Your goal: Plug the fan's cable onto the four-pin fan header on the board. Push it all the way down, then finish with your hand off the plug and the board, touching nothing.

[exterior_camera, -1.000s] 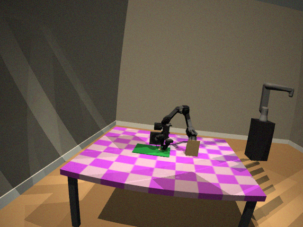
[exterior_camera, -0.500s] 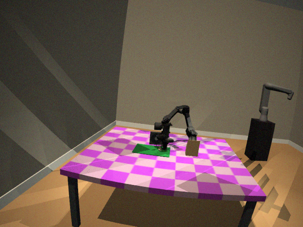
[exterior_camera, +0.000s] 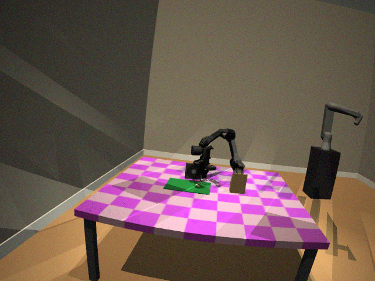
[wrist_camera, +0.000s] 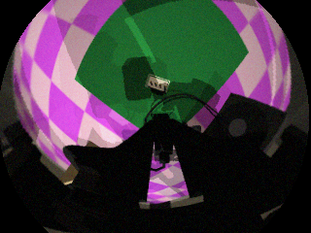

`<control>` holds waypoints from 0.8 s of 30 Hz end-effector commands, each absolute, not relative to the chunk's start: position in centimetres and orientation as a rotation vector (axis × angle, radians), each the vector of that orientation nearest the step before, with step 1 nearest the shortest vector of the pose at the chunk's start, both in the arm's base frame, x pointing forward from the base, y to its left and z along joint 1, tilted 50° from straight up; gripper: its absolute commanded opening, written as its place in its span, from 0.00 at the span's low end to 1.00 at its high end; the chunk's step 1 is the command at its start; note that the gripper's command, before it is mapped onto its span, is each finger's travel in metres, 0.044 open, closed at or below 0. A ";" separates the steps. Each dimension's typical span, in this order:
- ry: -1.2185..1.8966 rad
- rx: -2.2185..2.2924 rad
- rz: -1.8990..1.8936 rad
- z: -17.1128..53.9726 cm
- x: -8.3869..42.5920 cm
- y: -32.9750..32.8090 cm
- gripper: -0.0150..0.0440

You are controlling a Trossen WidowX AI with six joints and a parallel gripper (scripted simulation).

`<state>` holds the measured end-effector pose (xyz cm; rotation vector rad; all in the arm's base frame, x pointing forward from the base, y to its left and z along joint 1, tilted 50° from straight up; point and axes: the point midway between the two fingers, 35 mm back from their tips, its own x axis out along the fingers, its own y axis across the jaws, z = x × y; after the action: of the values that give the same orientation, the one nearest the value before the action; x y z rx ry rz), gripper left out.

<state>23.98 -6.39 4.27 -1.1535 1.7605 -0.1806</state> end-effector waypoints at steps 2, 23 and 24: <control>1.793 -1.257 -0.046 4.1 24.6 -6.1 0.25; 1.873 -1.742 0.655 2.9 26.5 -5.2 0.25; 1.872 -1.764 0.691 2.9 26.5 -5.2 0.25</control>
<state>26.05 -5.42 2.98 -1.7104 1.8824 0.5983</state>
